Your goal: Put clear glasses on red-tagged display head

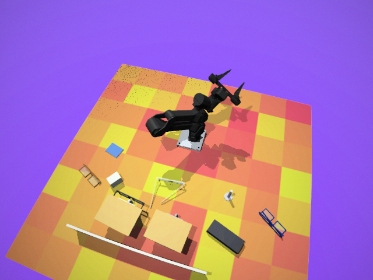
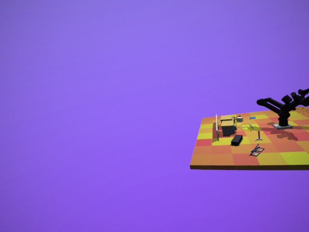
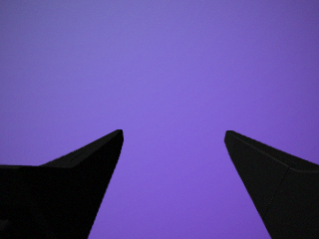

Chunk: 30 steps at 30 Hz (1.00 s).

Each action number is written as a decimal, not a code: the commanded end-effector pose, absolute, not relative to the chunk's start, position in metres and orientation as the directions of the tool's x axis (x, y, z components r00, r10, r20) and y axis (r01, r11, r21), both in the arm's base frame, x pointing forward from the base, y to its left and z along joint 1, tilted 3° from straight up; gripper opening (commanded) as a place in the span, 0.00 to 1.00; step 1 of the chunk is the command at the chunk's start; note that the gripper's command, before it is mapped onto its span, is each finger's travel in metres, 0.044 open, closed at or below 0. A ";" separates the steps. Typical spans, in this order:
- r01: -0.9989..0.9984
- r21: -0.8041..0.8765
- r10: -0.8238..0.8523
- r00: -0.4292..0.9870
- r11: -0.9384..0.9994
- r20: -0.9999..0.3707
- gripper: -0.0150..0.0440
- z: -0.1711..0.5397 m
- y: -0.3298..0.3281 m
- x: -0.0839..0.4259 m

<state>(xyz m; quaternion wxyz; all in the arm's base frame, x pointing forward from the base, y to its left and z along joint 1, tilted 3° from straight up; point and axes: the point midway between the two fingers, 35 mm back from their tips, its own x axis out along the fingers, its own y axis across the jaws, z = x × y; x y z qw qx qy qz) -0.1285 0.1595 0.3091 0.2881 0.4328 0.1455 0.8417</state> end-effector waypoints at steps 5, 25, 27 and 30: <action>-0.359 0.494 0.611 -0.459 -0.792 0.645 1.00 0.309 0.160 -0.129; -0.675 0.738 0.994 0.084 0.006 0.069 0.59 0.258 0.315 0.017; -0.647 0.752 0.984 0.180 0.128 -0.013 0.59 0.248 0.321 0.049; -0.578 0.757 0.939 0.315 0.304 -0.137 0.59 0.233 0.322 0.098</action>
